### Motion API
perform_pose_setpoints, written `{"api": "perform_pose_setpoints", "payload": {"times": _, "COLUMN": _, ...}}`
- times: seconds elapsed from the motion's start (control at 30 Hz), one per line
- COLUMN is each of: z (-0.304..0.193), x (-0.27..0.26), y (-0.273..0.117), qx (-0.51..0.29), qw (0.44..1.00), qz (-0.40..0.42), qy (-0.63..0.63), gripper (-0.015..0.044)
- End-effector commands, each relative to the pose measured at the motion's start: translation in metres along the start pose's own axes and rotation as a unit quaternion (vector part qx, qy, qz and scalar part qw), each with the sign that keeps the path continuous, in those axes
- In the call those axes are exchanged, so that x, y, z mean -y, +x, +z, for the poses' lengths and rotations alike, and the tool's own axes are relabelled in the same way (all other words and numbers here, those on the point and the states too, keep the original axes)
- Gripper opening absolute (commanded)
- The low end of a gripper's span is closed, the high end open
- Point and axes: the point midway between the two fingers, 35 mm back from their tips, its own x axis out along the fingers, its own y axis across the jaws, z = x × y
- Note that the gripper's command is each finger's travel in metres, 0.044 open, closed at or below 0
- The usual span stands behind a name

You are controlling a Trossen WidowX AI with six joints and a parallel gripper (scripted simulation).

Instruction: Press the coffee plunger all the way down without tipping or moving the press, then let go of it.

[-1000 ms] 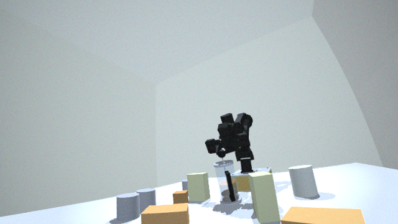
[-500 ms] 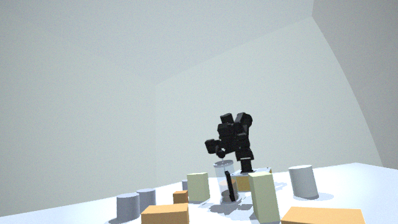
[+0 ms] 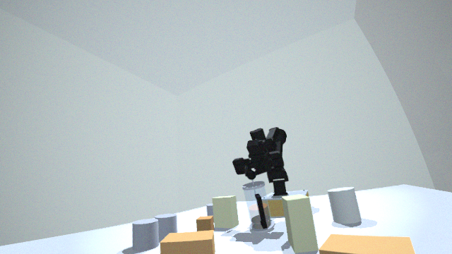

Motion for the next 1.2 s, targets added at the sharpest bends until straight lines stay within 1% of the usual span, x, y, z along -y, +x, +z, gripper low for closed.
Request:
{"api": "perform_pose_setpoints", "payload": {"times": 0.0, "z": 0.0, "x": 0.0, "y": 0.0, "qx": -0.001, "qw": 1.0, "qz": 0.0, "qy": 0.0, "gripper": 0.0203}}
{"api": "perform_pose_setpoints", "payload": {"times": 0.3, "z": 0.0, "x": 0.0, "y": 0.0, "qx": -0.001, "qw": 1.0, "qz": 0.0, "qy": 0.0, "gripper": 0.0439}}
{"api": "perform_pose_setpoints", "payload": {"times": 0.43, "z": 0.001, "x": 0.0, "y": -0.001, "qx": -0.001, "qw": 1.0, "qz": 0.0, "qy": 0.0, "gripper": 0.044}}
{"api": "perform_pose_setpoints", "payload": {"times": 0.5, "z": 0.009, "x": 0.001, "y": -0.008, "qx": -0.002, "qw": 1.0, "qz": 0.0, "qy": 0.0, "gripper": 0.044}}
{"api": "perform_pose_setpoints", "payload": {"times": 0.6, "z": 0.029, "x": 0.002, "y": -0.03, "qx": -0.006, "qw": 1.0, "qz": -0.001, "qy": 0.002, "gripper": 0.044}}
{"api": "perform_pose_setpoints", "payload": {"times": 0.73, "z": 0.049, "x": 0.002, "y": -0.068, "qx": -0.011, "qw": 1.0, "qz": -0.001, "qy": 0.003, "gripper": 0.044}}
{"api": "perform_pose_setpoints", "payload": {"times": 1.17, "z": 0.049, "x": 0.002, "y": -0.07, "qx": -0.011, "qw": 1.0, "qz": -0.001, "qy": 0.003, "gripper": 0.044}}
